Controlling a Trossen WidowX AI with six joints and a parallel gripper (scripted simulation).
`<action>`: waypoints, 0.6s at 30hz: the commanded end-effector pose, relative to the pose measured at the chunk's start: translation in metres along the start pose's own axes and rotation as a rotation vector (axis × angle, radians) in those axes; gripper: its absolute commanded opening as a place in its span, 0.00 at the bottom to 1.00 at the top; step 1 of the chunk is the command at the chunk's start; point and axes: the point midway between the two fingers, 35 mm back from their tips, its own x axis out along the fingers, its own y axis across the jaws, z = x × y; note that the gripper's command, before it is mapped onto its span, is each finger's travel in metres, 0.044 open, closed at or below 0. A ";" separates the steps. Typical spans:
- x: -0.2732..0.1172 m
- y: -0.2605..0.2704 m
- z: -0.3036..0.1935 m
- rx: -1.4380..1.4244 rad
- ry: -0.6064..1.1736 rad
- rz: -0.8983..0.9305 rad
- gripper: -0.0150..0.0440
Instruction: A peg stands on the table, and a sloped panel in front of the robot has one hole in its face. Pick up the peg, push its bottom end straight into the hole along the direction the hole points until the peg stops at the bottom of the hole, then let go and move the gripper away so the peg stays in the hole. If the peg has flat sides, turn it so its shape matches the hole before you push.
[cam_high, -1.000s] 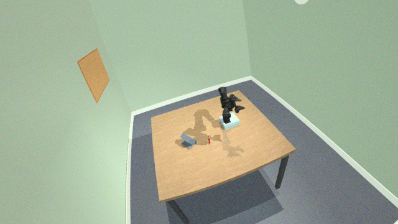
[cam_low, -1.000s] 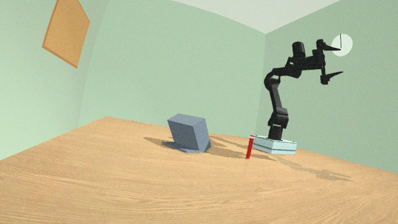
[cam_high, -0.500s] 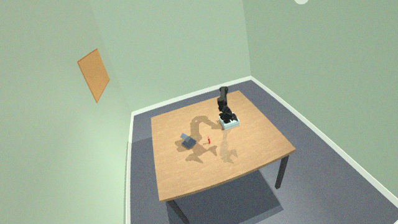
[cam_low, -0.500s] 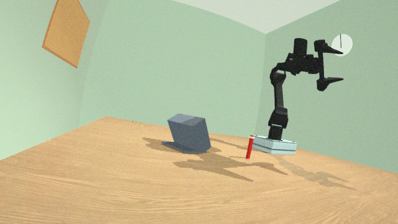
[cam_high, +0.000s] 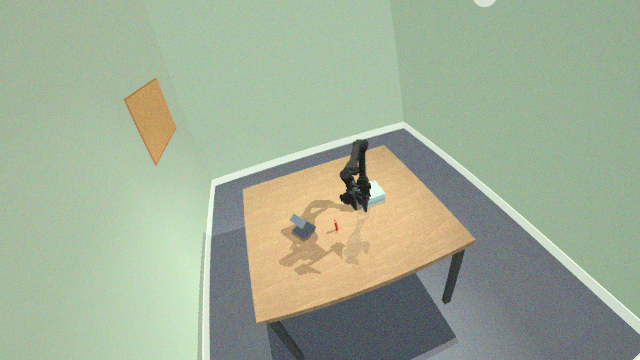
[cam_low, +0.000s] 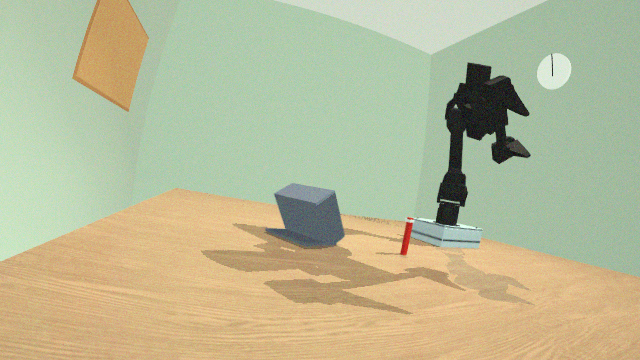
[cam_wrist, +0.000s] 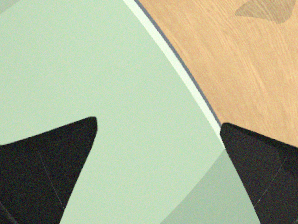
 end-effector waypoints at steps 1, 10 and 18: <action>0.002 -0.001 0.028 0.043 -0.103 -0.033 1.00; -0.005 -0.018 0.099 0.173 -0.357 -0.151 1.00; -0.023 -0.040 0.151 0.278 -0.564 -0.282 1.00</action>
